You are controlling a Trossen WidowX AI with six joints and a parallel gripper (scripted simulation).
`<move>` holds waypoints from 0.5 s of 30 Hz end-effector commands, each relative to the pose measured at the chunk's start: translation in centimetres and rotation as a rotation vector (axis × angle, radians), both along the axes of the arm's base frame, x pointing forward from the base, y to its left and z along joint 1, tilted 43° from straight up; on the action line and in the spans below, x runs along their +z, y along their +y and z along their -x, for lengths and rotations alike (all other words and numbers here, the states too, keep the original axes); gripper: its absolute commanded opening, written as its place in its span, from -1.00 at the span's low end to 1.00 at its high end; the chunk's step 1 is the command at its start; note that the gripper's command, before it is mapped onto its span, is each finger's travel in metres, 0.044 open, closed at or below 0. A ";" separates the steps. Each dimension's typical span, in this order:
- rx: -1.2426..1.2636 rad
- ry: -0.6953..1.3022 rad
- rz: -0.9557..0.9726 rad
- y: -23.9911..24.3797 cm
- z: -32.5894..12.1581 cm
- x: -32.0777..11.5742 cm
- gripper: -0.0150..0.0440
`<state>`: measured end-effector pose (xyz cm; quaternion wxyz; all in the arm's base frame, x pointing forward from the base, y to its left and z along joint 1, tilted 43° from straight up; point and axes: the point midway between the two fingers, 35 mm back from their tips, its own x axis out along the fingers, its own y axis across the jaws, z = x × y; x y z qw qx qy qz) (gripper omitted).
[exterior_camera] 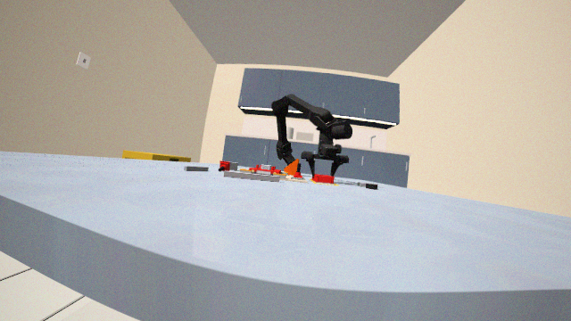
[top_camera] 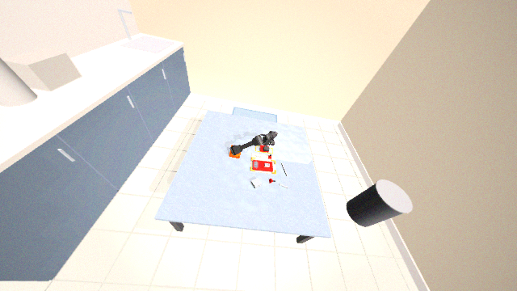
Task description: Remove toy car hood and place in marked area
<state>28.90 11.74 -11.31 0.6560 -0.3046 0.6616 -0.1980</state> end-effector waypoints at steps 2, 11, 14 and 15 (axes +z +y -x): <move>0.000 -0.001 0.000 0.0 0.0 0.0 0.75; 0.003 -0.003 0.002 3.3 0.1 3.4 1.00; 0.004 -0.004 0.005 4.9 0.4 5.3 1.00; 0.004 -0.004 0.005 4.9 0.4 5.3 1.00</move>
